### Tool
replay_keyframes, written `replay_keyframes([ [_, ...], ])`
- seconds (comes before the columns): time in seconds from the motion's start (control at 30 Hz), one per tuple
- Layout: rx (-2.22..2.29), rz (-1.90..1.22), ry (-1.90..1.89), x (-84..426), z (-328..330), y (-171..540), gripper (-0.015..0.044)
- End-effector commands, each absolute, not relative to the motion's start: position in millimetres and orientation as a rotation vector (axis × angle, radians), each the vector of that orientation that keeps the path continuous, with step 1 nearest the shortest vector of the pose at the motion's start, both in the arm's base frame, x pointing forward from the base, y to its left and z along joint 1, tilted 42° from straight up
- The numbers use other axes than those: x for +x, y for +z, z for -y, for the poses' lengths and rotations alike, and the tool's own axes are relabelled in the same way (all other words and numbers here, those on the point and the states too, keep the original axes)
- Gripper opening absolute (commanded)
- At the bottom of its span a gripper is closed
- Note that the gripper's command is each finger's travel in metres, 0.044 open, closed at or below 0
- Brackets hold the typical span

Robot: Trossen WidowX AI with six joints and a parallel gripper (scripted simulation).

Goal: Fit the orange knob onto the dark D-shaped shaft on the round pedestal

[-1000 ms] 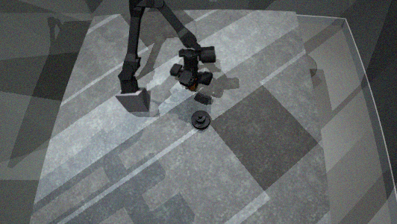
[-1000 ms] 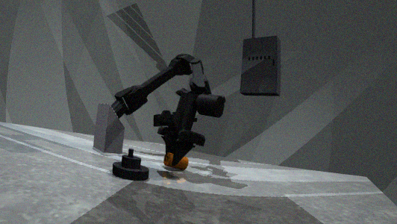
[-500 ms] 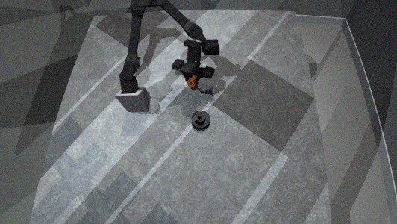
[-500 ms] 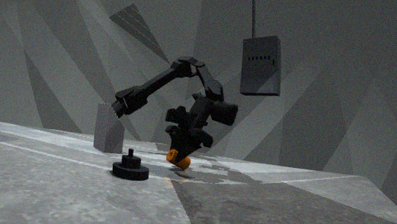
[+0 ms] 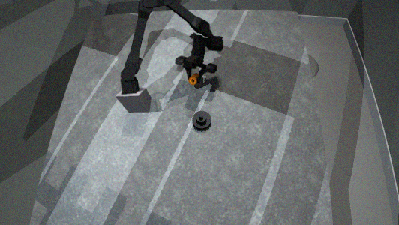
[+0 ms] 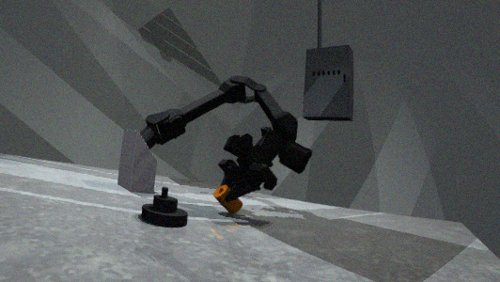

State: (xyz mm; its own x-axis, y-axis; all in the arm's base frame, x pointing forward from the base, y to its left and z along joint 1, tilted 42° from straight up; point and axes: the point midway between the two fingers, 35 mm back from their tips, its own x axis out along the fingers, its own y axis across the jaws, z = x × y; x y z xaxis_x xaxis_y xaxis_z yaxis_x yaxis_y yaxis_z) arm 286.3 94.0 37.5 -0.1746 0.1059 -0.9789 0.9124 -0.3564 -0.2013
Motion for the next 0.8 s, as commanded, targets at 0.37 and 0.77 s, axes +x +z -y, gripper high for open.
replay_keyframes([
  [0.37, 1.197, -1.056, -1.727, 293.3, -104.1, 47.4, 0.0179],
  [0.77, 0.992, -0.933, -1.807, 298.7, -114.8, 53.7, 0.0179],
])
